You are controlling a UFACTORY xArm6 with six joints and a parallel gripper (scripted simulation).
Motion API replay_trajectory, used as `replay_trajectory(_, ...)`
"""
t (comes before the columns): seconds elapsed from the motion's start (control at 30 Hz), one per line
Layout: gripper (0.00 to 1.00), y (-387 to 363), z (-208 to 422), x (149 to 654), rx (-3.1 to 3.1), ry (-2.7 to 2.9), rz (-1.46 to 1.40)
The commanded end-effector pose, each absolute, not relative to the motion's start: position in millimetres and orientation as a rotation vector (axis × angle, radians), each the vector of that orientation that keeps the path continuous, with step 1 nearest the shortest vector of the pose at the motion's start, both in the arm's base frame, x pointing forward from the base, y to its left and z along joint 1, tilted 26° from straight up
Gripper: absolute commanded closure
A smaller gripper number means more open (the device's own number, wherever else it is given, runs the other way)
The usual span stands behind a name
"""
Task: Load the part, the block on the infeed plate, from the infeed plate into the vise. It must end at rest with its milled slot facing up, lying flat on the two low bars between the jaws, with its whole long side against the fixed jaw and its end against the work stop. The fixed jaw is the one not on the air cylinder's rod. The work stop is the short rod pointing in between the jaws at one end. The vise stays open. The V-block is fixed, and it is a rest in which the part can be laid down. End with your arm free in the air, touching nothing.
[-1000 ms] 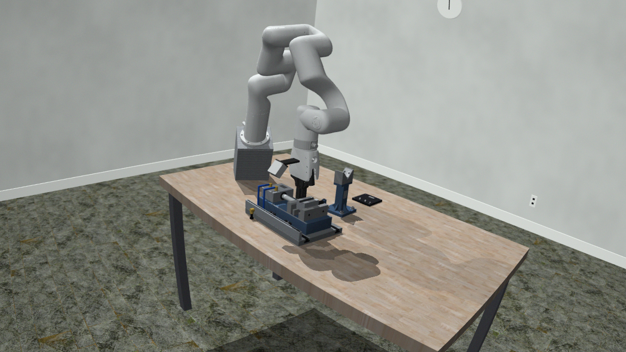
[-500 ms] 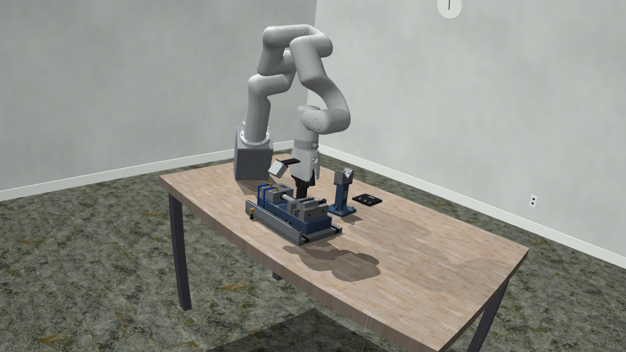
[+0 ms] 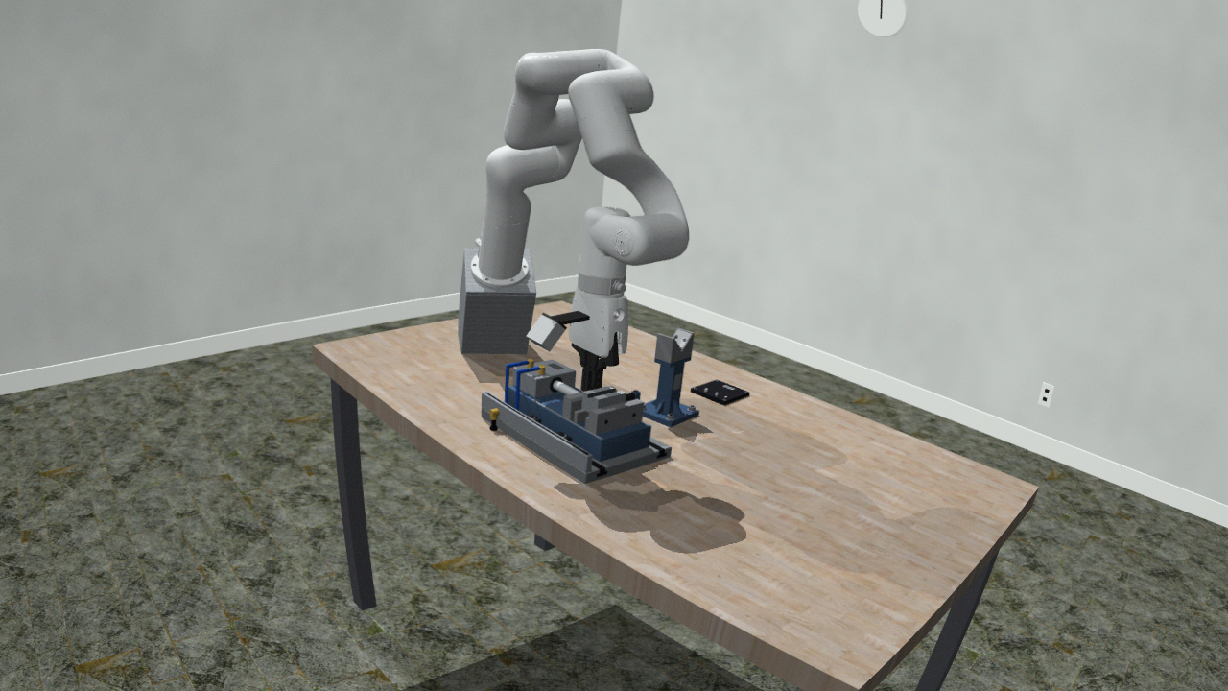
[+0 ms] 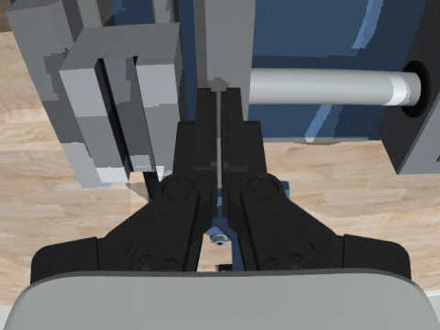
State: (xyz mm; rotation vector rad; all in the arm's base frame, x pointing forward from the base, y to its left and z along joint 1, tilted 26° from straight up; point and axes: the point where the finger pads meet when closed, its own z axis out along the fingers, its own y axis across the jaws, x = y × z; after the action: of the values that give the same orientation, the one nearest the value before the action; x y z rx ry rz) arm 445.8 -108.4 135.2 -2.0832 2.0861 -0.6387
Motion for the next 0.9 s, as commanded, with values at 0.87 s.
replay_trajectory(0.87,1.00,-108.0,140.3,454.5,-2.076,2.077,-0.650)
